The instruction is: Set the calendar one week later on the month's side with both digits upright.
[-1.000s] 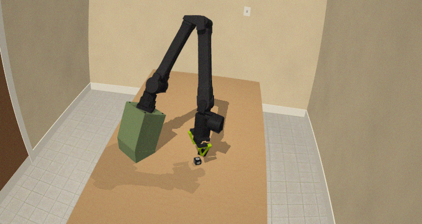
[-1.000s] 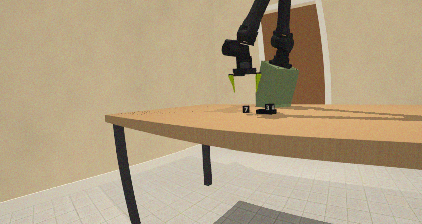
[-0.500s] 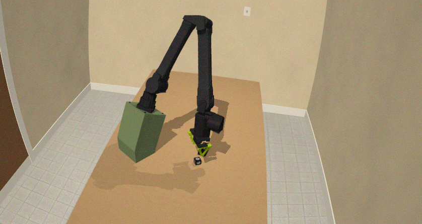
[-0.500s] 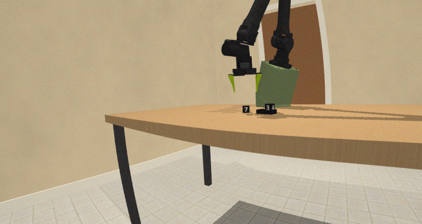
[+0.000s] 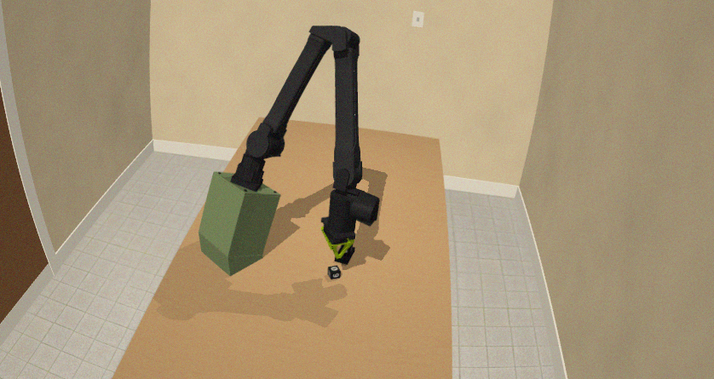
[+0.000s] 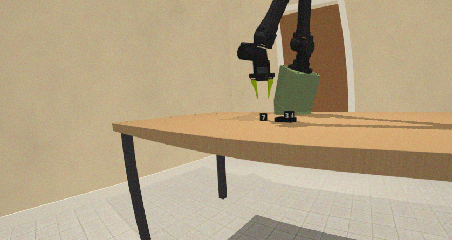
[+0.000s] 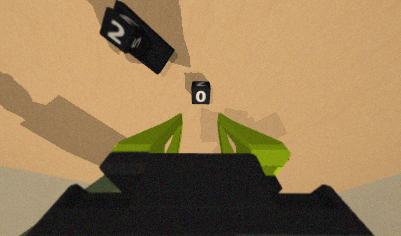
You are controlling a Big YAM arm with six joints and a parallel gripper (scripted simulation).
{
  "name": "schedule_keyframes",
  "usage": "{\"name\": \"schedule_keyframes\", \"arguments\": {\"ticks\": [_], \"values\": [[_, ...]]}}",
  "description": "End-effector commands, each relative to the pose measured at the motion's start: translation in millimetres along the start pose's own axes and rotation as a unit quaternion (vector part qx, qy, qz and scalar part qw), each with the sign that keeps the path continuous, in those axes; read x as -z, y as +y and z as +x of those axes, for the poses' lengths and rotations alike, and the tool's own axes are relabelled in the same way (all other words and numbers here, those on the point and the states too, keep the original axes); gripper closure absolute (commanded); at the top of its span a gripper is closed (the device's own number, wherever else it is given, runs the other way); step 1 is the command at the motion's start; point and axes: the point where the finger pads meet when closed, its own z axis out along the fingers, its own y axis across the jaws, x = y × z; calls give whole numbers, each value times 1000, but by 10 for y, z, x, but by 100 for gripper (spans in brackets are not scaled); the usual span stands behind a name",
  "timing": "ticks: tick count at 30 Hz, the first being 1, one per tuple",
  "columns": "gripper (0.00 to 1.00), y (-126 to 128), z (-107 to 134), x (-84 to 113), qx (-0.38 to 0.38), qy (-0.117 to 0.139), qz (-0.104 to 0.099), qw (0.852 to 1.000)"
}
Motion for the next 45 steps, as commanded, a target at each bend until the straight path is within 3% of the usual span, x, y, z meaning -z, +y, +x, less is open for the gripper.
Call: {"name": "schedule_keyframes", "arguments": {"ticks": [1, 30, 35, 45], "values": [[56, -92, -43, 114, 0, -14, 14, 1000], [56, -116, -65, 100, -5, -18, 19, 1000], [56, -68, 5, 13, -14, -8, 7, 1000], [56, -15, -36, -144, -3, -5, 4, 1000]]}}
